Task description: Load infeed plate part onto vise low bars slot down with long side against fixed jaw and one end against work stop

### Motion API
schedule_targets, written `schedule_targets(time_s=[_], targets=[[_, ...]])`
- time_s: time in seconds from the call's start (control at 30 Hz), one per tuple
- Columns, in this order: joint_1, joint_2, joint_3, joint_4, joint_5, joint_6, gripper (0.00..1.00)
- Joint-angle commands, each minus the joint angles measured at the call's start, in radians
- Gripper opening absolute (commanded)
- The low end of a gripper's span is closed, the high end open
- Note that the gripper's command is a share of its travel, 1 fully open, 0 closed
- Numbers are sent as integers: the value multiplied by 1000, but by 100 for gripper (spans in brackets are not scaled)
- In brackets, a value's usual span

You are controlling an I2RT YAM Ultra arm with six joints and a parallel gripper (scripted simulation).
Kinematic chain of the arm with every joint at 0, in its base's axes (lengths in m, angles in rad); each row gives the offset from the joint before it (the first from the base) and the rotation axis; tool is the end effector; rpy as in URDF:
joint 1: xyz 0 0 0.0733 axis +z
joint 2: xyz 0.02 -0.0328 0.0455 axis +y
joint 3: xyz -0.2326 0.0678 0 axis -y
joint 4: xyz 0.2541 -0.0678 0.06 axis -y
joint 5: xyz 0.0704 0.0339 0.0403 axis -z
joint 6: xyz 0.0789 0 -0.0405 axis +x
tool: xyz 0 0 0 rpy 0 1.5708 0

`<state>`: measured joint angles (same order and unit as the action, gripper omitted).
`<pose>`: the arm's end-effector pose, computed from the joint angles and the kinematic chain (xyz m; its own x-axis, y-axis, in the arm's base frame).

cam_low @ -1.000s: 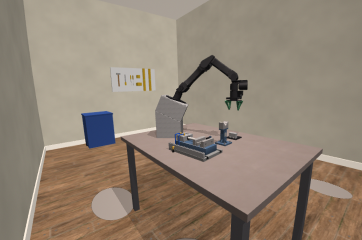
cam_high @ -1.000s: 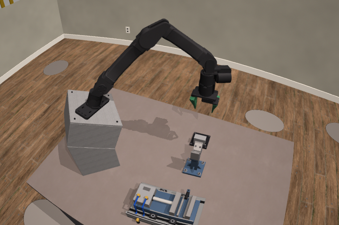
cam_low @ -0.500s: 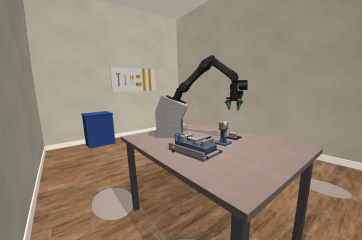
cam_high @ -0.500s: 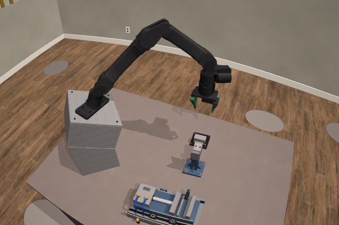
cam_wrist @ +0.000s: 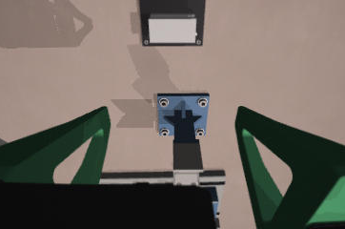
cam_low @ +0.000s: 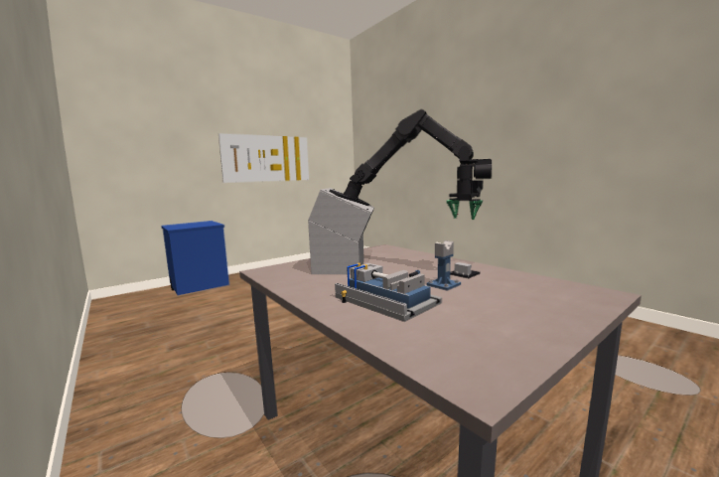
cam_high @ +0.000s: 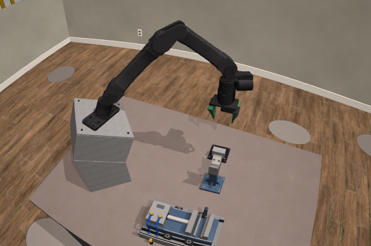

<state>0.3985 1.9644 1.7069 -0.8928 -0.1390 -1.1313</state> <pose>0.3922 0.1782 0.1912 0.0370 -0.9569 -0.2881 -0.9471 0.0585 -0.3156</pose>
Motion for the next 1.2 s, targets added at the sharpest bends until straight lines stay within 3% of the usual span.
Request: schedule_targets(time_s=[0.0,1.0,1.17], targets=[[4,-7,-18,9,-1,-5,81],[15,39,-22,78,1,9,81],[15,65,-51,103,4,14,81]])
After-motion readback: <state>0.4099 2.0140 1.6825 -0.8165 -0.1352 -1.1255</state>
